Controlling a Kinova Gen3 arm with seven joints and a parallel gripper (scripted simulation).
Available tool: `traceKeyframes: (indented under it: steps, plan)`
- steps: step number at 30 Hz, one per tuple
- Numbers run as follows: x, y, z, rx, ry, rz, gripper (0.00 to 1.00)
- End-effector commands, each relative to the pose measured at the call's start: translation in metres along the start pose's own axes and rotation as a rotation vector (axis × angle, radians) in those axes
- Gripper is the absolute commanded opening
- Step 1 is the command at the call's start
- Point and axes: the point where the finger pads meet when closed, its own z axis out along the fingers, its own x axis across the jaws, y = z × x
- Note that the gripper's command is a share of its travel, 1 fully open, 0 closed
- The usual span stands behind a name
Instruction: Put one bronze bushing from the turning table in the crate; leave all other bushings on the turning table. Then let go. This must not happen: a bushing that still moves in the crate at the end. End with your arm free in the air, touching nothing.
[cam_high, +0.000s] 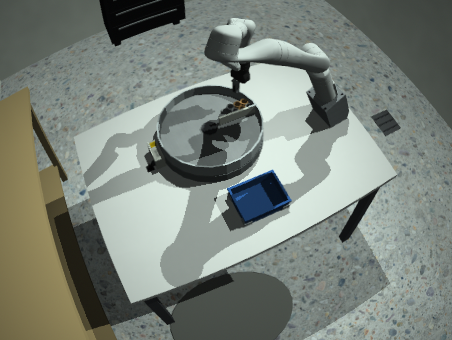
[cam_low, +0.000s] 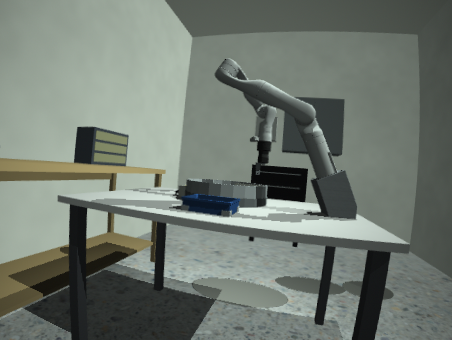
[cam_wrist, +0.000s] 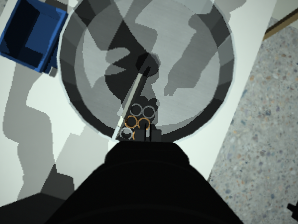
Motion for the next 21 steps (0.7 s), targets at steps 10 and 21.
traceKeyframes:
  steps: [10, 21]
  plan:
    - [-0.0005, 0.0015, 0.0068, 0.000, 0.000, 0.249, 0.27]
    - [-0.0005, 0.0015, 0.0068, 0.000, 0.000, 0.249, 0.27]
